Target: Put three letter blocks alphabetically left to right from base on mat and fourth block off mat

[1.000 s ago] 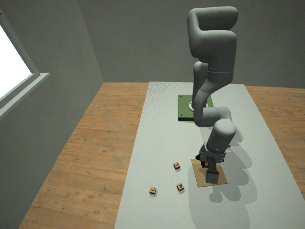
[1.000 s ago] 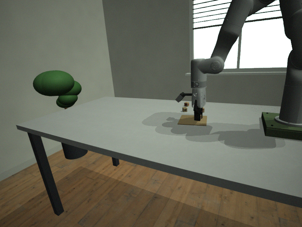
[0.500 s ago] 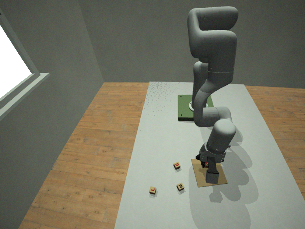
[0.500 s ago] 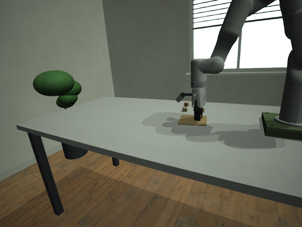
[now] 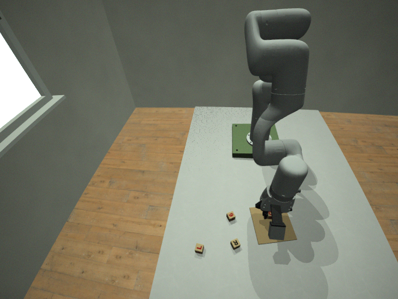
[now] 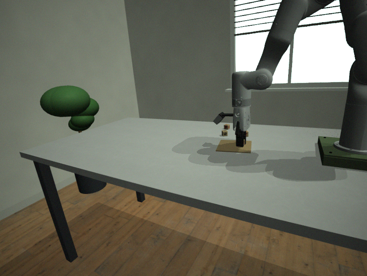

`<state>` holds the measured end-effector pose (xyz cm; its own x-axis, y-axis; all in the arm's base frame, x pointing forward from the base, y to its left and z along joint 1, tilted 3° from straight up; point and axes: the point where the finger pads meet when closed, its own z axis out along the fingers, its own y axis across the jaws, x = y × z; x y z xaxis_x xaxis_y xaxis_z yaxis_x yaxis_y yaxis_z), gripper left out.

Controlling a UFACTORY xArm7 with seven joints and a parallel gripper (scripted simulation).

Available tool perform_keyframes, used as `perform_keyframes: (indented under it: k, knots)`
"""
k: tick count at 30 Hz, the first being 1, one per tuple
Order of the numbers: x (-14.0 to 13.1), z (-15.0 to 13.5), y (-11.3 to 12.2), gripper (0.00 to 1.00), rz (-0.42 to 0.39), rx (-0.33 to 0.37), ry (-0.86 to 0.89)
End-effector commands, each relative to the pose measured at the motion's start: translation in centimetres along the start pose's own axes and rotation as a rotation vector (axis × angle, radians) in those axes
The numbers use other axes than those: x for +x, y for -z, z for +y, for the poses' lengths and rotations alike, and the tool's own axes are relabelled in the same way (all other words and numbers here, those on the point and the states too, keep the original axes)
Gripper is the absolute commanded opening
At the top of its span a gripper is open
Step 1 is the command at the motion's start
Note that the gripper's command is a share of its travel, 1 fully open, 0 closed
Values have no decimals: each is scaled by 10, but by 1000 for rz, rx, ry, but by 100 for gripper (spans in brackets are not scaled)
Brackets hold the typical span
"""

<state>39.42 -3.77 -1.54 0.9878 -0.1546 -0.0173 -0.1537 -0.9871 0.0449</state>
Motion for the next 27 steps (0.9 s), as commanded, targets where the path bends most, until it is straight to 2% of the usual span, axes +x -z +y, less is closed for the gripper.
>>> perform_keyframes:
  k: [1, 5, 10, 12, 21, 27]
  knots:
    - [2, 0, 1, 21, 4, 0, 0]
    - [2, 0, 3, 21, 4, 0, 0]
    - [1, 0, 22, 21, 4, 0, 0]
    - [1, 0, 22, 21, 4, 0, 0]
    - [1, 0, 86, 21, 4, 0, 0]
    - [1, 0, 101, 21, 4, 0, 0]
